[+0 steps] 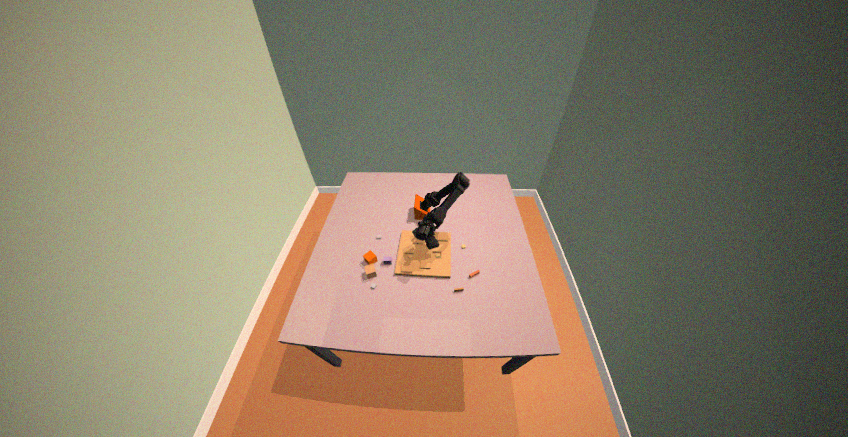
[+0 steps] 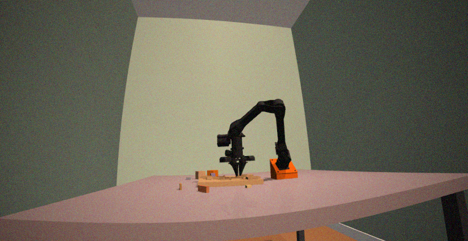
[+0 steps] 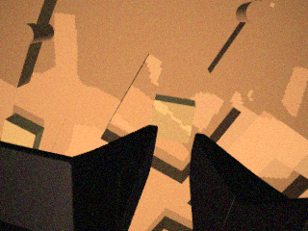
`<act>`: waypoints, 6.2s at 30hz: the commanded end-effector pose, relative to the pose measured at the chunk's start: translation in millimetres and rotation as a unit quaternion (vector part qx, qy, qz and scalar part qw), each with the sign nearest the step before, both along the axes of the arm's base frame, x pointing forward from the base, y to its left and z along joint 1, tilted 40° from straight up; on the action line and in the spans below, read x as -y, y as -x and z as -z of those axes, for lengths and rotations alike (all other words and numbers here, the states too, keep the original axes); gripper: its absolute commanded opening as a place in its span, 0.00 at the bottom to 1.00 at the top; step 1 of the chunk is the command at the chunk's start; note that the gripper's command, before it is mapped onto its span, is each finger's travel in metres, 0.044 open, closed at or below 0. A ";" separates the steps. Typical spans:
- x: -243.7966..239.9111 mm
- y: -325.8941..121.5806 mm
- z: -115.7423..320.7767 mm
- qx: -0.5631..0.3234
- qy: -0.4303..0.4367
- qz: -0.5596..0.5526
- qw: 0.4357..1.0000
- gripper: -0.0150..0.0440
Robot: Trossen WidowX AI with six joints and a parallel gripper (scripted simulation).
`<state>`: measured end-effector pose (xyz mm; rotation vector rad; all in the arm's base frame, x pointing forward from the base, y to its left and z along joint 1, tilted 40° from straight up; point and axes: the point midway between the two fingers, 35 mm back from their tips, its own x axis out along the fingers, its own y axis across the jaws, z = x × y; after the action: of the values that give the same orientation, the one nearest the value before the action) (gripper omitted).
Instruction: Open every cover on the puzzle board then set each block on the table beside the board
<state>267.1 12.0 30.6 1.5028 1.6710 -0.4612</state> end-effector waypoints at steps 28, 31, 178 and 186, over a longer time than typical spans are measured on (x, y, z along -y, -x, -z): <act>10.1 -1.7 -11.2 0.009 0.004 0.000 1.000 0.50; 9.9 -1.7 -10.9 0.009 0.004 0.000 1.000 0.50; 43.5 1.0 -49.0 0.008 0.005 0.001 1.000 0.39; 46.1 1.6 -61.3 0.007 0.007 0.000 1.000 0.39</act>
<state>265.2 -34.5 85.6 1.5041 1.6557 -0.4587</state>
